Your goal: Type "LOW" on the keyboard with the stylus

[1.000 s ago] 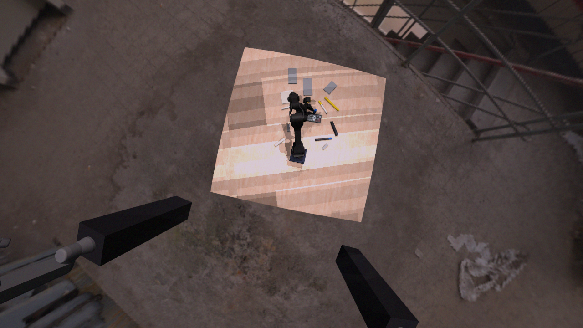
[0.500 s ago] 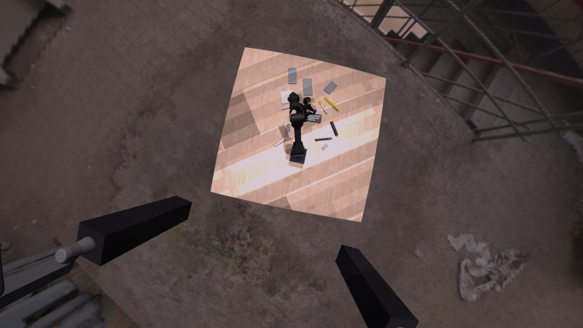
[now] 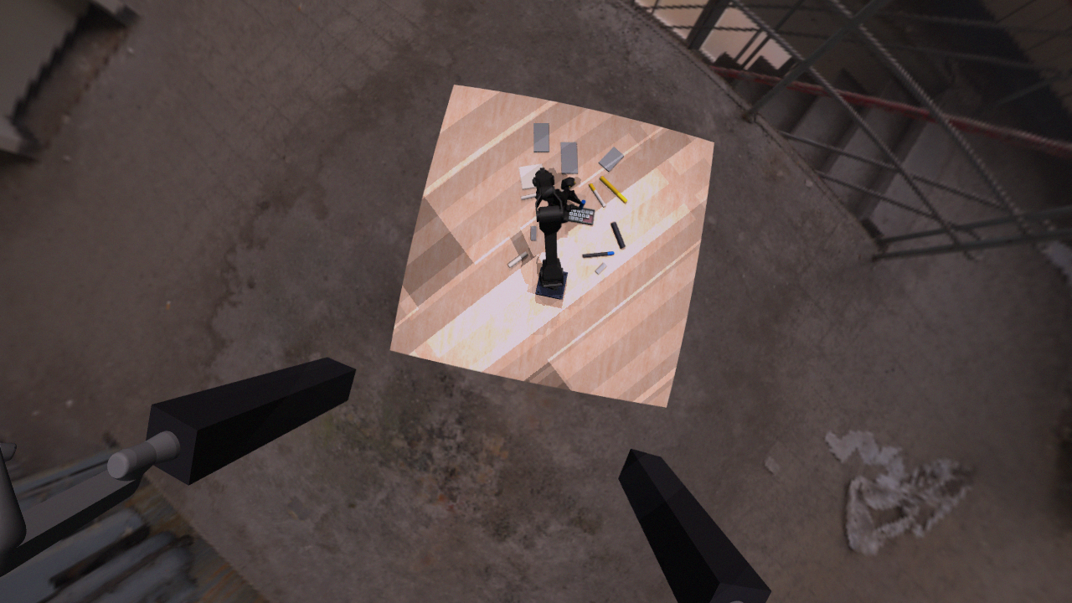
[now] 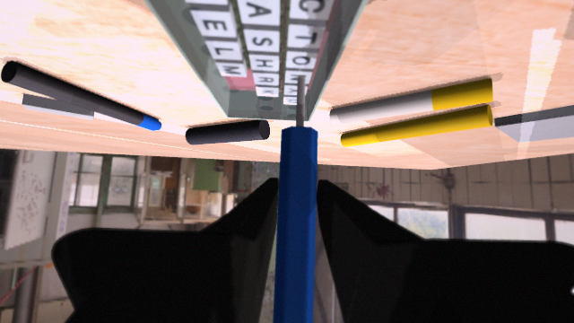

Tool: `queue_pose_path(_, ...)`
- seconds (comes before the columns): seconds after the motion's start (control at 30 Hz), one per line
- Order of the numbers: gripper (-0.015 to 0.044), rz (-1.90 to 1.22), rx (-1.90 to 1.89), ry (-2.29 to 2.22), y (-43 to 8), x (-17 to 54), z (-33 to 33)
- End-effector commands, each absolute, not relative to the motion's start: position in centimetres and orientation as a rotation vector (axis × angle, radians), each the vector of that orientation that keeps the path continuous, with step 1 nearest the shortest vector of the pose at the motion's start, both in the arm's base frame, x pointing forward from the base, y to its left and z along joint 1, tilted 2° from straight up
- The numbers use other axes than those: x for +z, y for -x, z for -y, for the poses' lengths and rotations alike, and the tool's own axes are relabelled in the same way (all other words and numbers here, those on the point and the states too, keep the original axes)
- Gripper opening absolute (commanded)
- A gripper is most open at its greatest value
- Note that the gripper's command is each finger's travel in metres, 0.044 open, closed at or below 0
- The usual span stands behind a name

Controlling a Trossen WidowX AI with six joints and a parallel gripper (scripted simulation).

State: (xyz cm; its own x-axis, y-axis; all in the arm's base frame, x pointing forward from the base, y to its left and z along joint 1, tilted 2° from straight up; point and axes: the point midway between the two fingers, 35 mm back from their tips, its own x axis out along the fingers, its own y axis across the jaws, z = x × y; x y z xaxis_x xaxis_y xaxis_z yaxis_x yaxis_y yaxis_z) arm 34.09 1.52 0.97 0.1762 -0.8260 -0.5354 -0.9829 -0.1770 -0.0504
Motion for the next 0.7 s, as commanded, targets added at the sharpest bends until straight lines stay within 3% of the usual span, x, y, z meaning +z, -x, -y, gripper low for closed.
queue_pose_path(0.0, 0.0081, -1.711, 0.557, 2.081, -34.09, 0.67, -1.5)
queue_pose_path(0.67, 0.0081, -1.711, 0.557, 2.081, -34.12, -0.15, -1.53)
